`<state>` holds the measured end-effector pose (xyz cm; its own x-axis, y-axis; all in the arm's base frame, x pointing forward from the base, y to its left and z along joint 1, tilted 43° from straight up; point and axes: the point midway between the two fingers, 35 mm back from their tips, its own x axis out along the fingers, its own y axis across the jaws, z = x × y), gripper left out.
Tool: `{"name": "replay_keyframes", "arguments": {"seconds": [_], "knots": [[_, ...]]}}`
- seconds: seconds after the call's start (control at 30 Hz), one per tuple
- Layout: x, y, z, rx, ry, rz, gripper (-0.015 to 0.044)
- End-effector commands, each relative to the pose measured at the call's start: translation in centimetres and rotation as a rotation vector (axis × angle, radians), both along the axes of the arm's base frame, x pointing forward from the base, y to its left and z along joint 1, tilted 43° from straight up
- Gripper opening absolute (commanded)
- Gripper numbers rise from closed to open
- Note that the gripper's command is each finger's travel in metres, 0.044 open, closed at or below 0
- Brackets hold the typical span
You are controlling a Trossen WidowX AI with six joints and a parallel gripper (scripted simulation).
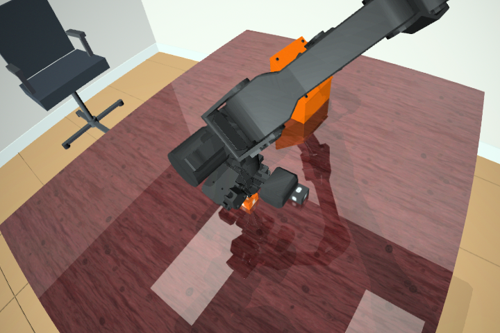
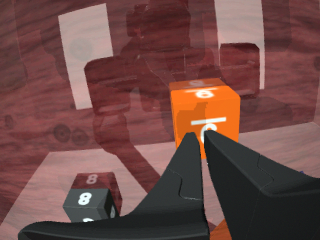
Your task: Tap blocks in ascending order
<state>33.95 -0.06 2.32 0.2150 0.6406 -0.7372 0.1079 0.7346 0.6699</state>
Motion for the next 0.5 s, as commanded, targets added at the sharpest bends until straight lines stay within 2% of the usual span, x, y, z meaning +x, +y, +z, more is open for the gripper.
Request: {"name": "replay_keyframes", "arguments": {"seconds": [0.0,0.23,0.47], "knots": [[-0.1,0.4,-0.5,0.006,0.007,-0.004,0.0020],[0.0,0.7,-0.8,0.007,0.006,-0.004,0.0020],[-0.6,-1.3,1.4,0.005,0.007,-0.004,0.0020]]}}
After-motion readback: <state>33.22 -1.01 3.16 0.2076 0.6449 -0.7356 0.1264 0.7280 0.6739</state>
